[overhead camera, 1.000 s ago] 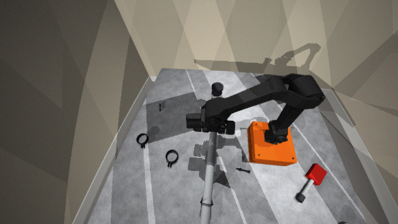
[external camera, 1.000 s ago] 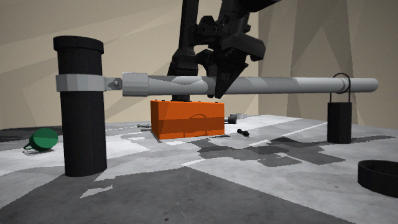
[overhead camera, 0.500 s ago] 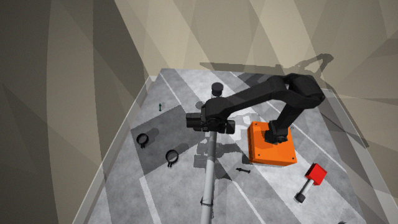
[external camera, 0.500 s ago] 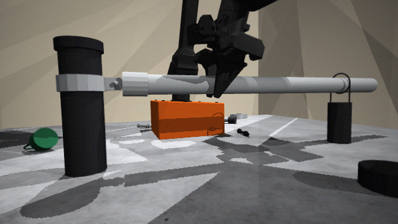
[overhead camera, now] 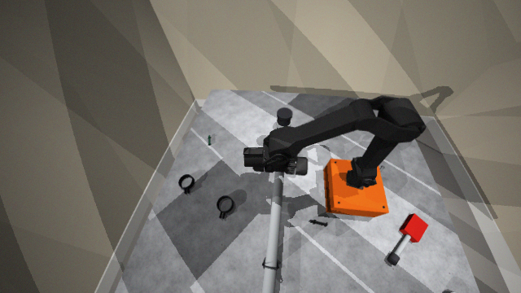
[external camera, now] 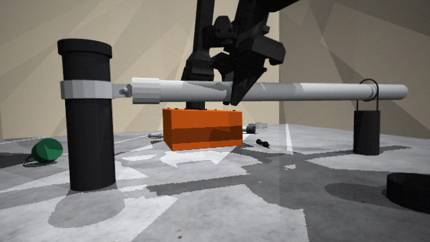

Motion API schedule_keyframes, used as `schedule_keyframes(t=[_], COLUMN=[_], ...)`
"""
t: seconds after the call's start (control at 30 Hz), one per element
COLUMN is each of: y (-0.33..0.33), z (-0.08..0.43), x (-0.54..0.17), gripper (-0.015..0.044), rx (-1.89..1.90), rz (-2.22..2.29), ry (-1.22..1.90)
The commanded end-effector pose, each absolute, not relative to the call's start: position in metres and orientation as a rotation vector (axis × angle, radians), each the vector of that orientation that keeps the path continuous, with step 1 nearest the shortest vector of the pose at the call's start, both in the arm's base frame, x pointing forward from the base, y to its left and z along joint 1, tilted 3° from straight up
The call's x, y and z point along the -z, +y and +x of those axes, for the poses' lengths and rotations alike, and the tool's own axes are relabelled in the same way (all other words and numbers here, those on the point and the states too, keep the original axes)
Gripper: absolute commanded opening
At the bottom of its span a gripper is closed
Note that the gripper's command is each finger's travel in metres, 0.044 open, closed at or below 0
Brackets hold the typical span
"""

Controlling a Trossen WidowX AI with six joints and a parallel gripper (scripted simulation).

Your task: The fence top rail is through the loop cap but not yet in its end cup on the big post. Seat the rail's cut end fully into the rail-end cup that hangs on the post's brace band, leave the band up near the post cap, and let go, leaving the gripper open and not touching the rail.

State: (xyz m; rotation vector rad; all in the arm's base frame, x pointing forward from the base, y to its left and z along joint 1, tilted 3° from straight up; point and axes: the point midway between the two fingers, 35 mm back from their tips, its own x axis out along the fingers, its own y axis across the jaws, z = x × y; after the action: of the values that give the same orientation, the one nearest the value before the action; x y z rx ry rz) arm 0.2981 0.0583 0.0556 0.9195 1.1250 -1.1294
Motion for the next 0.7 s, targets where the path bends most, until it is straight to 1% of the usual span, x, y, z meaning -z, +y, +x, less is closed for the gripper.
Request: schedule_keyframes(t=[0.0,0.67], y=[0.0583,0.0493], z=[0.2980,0.3000], x=[-0.0556,-0.0557], gripper=[0.0000,0.0000], rx=[1.130,1.130], rz=[0.919,0.919], ry=[1.125,1.125])
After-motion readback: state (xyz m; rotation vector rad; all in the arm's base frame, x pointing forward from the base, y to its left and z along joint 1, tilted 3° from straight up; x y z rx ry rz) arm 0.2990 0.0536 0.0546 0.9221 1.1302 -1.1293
